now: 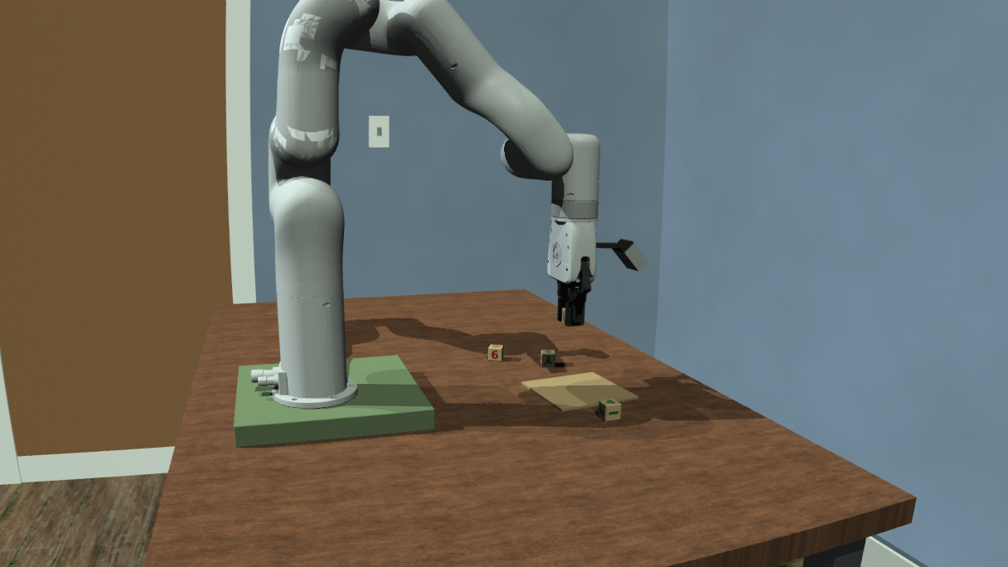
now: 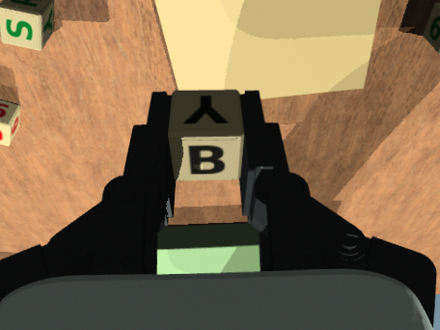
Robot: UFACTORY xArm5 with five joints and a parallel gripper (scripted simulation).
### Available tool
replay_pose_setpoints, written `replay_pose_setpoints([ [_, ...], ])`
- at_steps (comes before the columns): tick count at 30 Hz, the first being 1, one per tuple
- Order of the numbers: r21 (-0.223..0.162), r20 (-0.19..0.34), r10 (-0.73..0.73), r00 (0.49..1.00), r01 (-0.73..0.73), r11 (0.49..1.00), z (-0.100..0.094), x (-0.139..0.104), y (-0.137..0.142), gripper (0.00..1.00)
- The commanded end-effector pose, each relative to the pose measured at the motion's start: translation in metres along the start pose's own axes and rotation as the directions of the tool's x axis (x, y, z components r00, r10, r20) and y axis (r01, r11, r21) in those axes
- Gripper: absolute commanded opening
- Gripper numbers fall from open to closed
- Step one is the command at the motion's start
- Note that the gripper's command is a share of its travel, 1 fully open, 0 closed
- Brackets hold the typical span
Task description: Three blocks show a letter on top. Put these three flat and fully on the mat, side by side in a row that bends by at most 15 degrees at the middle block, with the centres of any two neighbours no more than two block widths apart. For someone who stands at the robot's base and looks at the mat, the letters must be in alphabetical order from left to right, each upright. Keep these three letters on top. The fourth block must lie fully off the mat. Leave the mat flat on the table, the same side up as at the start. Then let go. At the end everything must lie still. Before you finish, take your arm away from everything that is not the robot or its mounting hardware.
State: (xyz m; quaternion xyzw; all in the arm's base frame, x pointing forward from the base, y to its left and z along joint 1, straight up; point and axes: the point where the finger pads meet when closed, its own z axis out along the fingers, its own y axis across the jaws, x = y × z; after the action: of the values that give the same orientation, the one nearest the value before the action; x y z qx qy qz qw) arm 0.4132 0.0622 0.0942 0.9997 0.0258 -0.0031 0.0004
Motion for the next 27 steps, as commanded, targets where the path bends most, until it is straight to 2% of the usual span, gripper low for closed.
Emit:
replay_pose_setpoints([
  [1, 0.0, -0.004, 0.0, 1.0, 0.0, 1.0, -0.001, 0.001, 0.0, 0.21],
  [7, 0.0, -0.004, 0.0, 1.0, 0.0, 1.0, 0.002, 0.001, 0.0, 0.21],
  [14, 0.0, -0.004, 0.0, 1.0, 0.0, 1.0, 0.022, 0.001, 0.0, 0.21],
  [16, 0.0, -0.004, 0.0, 1.0, 0.0, 1.0, 0.022, 0.001, 0.0, 0.21],
  [27, 0.0, -0.004, 0.0, 1.0, 0.0, 1.0, 0.074, 0.002, 0.0, 0.21],
])
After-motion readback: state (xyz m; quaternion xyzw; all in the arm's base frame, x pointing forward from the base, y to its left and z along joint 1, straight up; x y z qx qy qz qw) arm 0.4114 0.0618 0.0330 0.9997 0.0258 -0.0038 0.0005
